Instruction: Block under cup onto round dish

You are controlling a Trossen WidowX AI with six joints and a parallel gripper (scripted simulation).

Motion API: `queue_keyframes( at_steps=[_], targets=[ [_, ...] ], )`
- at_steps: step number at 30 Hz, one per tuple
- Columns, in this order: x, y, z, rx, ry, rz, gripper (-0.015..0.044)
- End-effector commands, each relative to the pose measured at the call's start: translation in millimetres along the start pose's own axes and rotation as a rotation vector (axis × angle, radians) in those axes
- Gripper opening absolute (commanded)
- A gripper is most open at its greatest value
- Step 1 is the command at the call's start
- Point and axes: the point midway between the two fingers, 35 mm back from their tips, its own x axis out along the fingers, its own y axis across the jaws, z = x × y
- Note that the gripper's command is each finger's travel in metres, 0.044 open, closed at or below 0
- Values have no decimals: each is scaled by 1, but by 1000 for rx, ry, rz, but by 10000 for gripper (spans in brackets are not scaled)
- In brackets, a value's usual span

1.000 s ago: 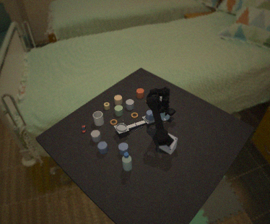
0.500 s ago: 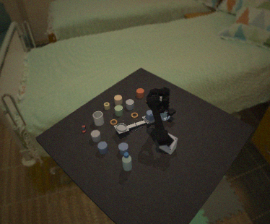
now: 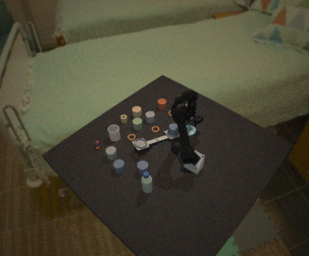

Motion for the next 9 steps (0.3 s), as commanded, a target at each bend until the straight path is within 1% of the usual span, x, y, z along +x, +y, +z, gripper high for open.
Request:
queue_keyframes(
  at_steps=[1, 9],
  targets=[
    [-37, 1, -2, -3, 19, -18, 440],
    [-40, 2, -2, -3, 18, -18, 440]
  ],
)
